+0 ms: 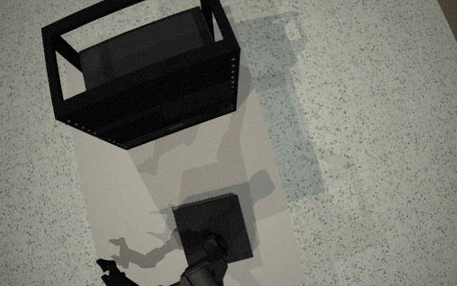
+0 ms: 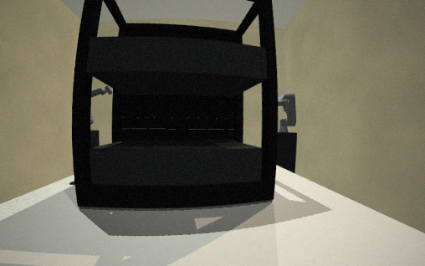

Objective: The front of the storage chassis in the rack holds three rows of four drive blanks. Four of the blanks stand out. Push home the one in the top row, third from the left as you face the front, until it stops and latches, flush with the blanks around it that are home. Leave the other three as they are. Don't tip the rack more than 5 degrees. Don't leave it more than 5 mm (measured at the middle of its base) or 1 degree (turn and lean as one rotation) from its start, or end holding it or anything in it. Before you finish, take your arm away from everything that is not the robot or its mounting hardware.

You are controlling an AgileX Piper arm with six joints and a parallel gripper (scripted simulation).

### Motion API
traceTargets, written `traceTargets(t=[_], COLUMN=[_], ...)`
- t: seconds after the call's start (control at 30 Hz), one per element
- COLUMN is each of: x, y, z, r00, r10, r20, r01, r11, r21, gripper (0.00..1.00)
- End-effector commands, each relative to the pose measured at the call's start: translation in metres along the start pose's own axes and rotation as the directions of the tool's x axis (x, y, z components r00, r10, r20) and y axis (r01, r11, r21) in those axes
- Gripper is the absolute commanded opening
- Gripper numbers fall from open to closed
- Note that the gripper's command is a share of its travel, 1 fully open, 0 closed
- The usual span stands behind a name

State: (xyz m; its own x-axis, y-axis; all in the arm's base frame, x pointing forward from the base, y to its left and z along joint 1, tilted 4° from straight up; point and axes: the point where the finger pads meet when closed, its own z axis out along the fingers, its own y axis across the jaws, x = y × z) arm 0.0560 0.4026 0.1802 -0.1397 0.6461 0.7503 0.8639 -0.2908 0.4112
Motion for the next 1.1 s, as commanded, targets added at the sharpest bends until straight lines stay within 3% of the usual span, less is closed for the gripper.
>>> traceTargets(t=[0.0,0.77,1.07], x=[-0.002,-0.026,-0.044], y=[0.005,0.054,0.083], z=[0.000,0.009,0.011], r00=[1.000,0.940,0.849], r10=[0.026,0.332,0.521], r20=[0.006,0.073,0.085], r01=[-0.026,-0.324,-0.500], r11=[1.000,0.940,0.846], r21=[-0.006,-0.107,-0.185], gripper=[1.00,1.00,1.00])
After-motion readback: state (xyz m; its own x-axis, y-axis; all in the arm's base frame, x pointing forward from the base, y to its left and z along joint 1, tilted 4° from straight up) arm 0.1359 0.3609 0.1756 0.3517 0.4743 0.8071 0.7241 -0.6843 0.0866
